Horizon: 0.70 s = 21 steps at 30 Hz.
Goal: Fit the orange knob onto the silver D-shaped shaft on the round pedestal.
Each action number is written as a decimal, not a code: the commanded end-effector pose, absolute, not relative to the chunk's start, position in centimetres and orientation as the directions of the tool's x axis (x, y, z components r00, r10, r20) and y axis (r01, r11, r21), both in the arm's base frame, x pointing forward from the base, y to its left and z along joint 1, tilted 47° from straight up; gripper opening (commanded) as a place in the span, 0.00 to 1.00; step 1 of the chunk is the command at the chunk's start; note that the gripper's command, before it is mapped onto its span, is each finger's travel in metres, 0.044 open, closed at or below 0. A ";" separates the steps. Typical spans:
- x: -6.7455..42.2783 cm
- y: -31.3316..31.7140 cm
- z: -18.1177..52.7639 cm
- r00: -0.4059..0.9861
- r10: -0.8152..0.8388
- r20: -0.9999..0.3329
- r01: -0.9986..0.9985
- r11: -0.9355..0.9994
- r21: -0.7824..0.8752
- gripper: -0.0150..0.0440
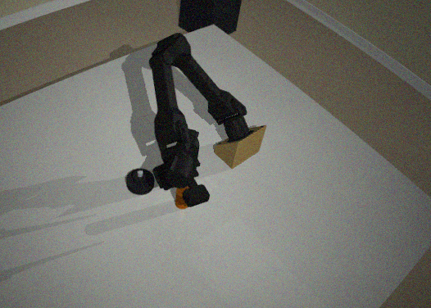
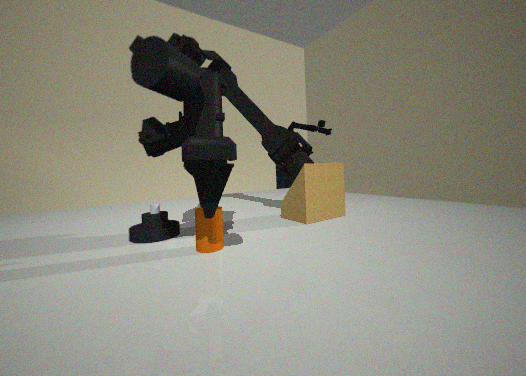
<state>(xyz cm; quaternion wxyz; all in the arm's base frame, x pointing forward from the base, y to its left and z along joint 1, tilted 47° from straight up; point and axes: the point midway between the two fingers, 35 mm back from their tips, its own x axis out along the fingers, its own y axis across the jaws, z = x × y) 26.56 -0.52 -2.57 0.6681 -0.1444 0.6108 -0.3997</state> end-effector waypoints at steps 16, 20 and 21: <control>26.0 -2.9 -4.8 -0.074 -0.719 -0.691 0.340 0.633 -0.695 1.00; 25.9 -3.4 -5.2 -0.074 -0.720 -0.690 0.342 0.632 -0.696 1.00; 25.8 -3.5 -5.3 -0.074 -0.720 -0.690 0.342 0.632 -0.696 1.00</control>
